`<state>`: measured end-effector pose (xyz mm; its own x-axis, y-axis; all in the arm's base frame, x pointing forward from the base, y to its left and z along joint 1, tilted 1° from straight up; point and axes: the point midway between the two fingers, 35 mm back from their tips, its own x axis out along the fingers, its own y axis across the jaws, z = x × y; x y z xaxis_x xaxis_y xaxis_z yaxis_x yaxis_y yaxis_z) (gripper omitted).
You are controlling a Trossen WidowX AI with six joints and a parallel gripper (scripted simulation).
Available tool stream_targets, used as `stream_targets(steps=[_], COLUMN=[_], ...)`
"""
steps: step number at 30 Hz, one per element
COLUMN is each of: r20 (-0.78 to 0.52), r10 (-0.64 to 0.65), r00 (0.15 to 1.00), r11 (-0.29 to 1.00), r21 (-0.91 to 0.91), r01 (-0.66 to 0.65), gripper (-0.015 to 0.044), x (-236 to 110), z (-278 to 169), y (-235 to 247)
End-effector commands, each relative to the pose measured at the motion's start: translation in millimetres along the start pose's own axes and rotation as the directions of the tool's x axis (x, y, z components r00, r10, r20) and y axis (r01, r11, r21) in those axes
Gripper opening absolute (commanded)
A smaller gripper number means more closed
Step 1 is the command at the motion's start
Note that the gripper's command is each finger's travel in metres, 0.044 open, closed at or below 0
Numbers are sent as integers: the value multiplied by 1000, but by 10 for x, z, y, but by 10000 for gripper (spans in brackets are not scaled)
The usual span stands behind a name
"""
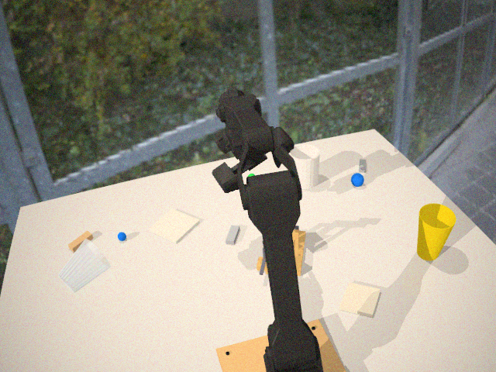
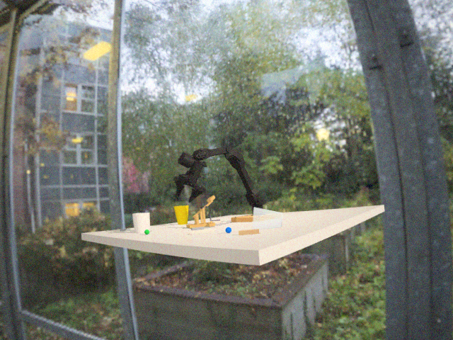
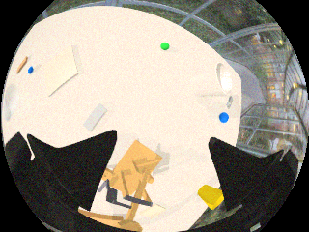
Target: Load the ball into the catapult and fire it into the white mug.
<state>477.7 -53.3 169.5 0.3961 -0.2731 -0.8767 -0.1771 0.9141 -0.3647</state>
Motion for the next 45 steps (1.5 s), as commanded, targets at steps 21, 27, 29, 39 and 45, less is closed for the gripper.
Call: stream_targets(steps=[21,27,29,39,45], r20=[373,386,384,384,384], r10=[-126,-147,-150,-150,-150], r00=[919,911,911,911,911], r11=[778,751,748,748,748], r21=[613,643,646,646,646], r01=[-142,-152,-149,-149,-149], gripper=[440,440,440,440,440], x=[-285,-336,-344,-344,-344], z=[361,279,239,239,239], y=[-1550,-1663,-1669,-1669,-1669])
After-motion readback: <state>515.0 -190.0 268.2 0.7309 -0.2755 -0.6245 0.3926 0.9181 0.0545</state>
